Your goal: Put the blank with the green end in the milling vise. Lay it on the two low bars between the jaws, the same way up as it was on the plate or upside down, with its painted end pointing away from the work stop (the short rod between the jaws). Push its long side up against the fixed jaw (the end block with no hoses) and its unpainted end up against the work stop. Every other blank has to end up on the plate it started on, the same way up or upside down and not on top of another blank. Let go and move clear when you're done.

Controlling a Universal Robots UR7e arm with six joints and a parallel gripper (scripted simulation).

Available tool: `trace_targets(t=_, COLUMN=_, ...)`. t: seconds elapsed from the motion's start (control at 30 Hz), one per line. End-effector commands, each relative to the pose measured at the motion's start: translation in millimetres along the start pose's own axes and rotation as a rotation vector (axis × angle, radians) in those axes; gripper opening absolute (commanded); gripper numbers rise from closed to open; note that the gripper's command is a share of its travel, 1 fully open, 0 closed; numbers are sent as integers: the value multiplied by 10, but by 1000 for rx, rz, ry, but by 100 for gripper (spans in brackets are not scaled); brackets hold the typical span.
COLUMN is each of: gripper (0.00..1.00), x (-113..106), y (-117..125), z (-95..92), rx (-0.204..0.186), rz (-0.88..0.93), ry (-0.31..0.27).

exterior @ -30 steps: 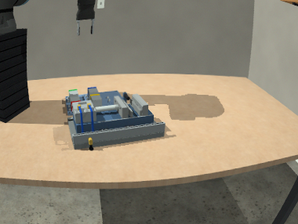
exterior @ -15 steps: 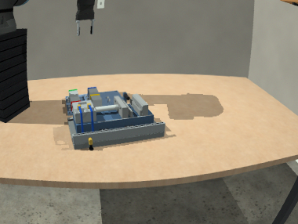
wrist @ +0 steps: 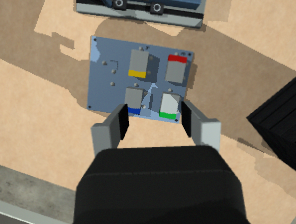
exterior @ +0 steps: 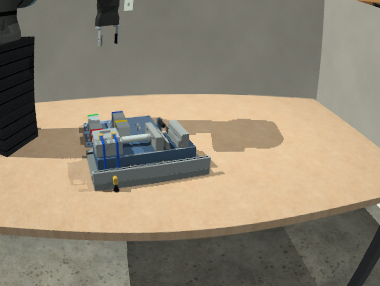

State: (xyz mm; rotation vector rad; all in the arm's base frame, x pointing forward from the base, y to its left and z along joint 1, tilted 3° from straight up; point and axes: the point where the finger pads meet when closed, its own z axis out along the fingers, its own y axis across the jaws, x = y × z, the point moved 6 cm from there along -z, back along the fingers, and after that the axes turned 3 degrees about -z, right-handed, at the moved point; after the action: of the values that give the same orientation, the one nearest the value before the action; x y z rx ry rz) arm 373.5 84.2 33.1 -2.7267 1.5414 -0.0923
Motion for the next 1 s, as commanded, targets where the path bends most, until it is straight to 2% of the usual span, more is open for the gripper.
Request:
trace_targets(t=0.0, gripper=100, x=13, y=-2, z=-9, rx=1, rz=159, ry=0)
trace_targets(t=0.03, gripper=100, x=17, y=-1, z=-10, rx=1, rz=203, ry=0)
trace_targets(t=0.97, gripper=100, x=17, y=-1, z=-10, rx=2, rz=195, ry=0)
